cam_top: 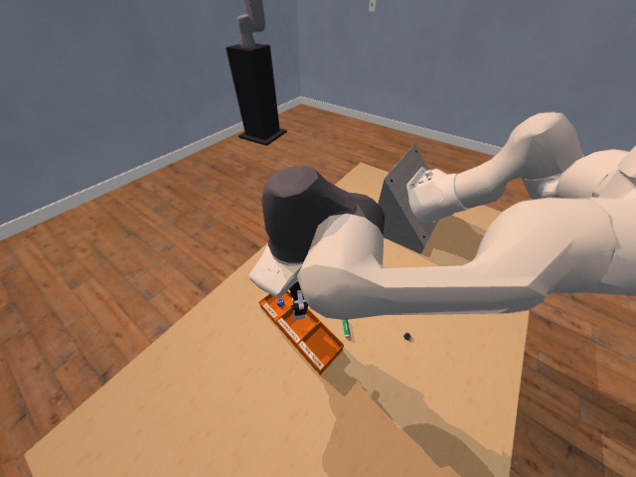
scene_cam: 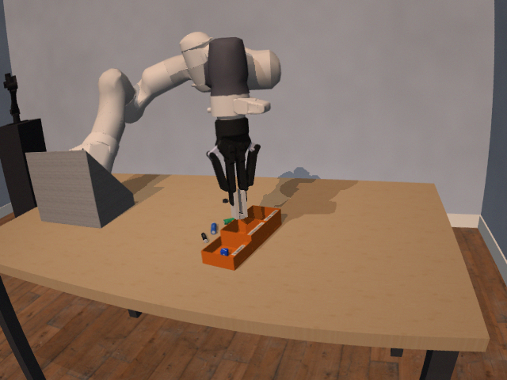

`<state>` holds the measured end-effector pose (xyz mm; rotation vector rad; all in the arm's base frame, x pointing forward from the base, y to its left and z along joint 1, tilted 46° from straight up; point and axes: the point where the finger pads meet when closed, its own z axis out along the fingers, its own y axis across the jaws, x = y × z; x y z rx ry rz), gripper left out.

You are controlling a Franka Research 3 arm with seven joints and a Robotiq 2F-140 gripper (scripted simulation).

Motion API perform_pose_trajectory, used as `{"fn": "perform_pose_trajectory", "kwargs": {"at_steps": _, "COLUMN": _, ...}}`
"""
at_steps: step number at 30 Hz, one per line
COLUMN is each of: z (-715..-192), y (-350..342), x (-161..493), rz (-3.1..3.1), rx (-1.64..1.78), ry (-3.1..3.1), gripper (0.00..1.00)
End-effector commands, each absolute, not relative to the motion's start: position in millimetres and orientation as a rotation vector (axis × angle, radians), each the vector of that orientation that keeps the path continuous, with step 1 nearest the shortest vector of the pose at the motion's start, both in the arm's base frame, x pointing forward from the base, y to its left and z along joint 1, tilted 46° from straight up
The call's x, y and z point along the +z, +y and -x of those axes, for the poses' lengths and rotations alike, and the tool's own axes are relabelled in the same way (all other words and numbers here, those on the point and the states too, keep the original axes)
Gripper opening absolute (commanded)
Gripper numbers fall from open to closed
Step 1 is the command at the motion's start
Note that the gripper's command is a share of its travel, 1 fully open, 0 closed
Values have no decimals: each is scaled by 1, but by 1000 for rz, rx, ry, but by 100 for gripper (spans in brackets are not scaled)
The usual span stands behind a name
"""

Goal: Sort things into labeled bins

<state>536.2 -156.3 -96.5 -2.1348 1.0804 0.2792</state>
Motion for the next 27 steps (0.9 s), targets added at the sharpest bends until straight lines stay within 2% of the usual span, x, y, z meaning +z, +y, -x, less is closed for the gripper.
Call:
{"fn": "perform_pose_trajectory", "kwargs": {"at_steps": 1, "z": -537, "y": -155, "x": -96, "rz": 2051, "rx": 358, "ry": 1247, "gripper": 6}}
{"fn": "perform_pose_trajectory", "kwargs": {"at_steps": 27, "z": -537, "y": -154, "x": -95, "rz": 1823, "rx": 520, "ry": 1606, "gripper": 6}}
